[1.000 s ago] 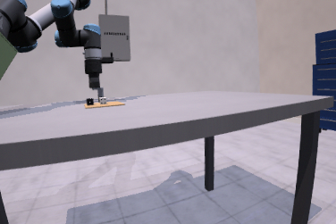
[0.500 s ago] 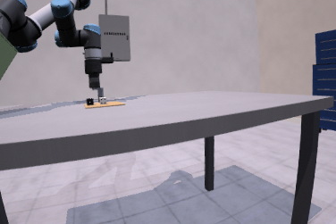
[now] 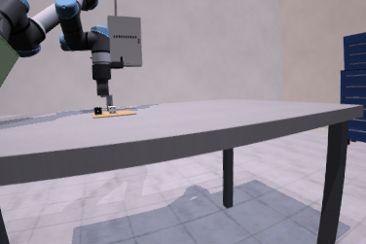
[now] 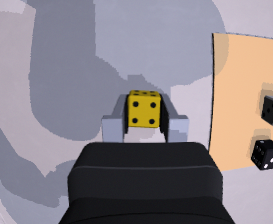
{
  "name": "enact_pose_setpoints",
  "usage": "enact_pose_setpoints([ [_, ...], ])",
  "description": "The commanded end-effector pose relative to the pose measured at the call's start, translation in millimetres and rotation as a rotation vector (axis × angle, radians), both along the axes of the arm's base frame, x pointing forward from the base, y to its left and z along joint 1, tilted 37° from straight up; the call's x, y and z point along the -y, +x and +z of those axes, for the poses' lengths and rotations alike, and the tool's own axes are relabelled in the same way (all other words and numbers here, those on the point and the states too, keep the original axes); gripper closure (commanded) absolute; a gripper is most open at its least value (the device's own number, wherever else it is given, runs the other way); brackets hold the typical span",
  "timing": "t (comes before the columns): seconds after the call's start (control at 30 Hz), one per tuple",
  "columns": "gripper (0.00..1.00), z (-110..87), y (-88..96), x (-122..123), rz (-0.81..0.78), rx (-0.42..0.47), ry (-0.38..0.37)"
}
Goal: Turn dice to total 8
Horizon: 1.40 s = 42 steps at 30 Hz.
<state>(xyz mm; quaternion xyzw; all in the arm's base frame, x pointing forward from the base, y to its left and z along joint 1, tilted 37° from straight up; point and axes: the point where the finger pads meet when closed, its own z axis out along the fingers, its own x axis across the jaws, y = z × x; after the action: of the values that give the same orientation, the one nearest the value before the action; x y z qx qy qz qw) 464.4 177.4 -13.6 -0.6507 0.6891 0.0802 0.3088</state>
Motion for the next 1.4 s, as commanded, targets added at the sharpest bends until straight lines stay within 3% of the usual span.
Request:
enact_pose_setpoints([
  [0.0, 0.51, 4.2, -1.3, 2.7, 0.0, 0.001, 0.0],
  [1.1, 0.51, 67.2, -26.8, 43.2, 0.0, 0.001, 0.0],
  [1.37, 0.51, 75.0, -29.9, 48.2, 0.0, 0.001, 0.0],
])
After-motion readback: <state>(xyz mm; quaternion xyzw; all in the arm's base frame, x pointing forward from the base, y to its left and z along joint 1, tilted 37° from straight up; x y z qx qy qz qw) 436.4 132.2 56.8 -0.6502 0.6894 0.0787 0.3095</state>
